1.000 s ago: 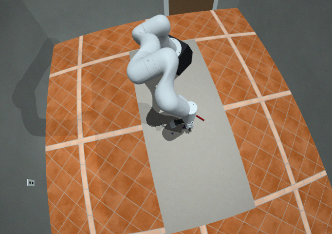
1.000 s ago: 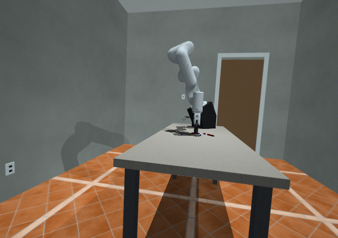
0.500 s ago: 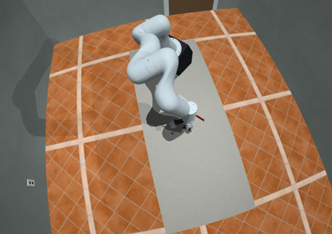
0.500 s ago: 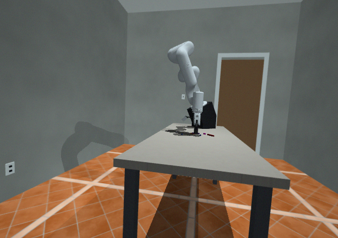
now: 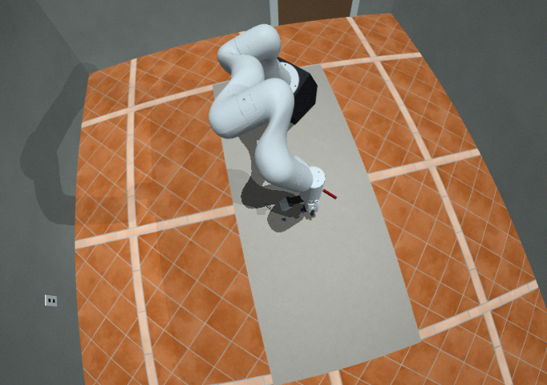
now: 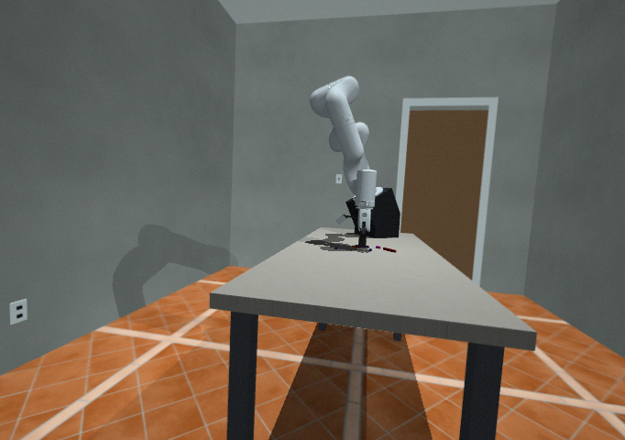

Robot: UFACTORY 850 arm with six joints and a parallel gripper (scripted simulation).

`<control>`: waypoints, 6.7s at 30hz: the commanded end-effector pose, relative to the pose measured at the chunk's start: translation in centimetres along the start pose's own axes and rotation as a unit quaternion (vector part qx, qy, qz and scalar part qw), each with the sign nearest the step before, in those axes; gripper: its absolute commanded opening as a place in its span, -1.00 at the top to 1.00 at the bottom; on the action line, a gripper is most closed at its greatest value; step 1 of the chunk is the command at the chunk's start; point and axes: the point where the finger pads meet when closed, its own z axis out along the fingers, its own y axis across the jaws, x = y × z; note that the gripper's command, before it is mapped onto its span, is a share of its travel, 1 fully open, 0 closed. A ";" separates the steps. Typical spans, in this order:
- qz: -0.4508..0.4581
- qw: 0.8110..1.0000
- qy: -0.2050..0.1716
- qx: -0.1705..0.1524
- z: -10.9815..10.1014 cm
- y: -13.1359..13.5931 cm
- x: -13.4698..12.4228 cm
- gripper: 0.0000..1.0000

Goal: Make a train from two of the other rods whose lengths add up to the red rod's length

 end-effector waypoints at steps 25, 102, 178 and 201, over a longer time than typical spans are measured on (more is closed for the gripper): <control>0.000 1.000 0.000 0.001 0.0 -0.1 0.0 0.92; 0.000 1.000 0.000 0.001 1.2 -0.1 0.0 0.59; 0.000 1.000 0.000 0.001 -8.7 -0.1 0.0 -1.00; 0.000 1.000 0.000 0.001 -16.5 0.0 0.0 -1.00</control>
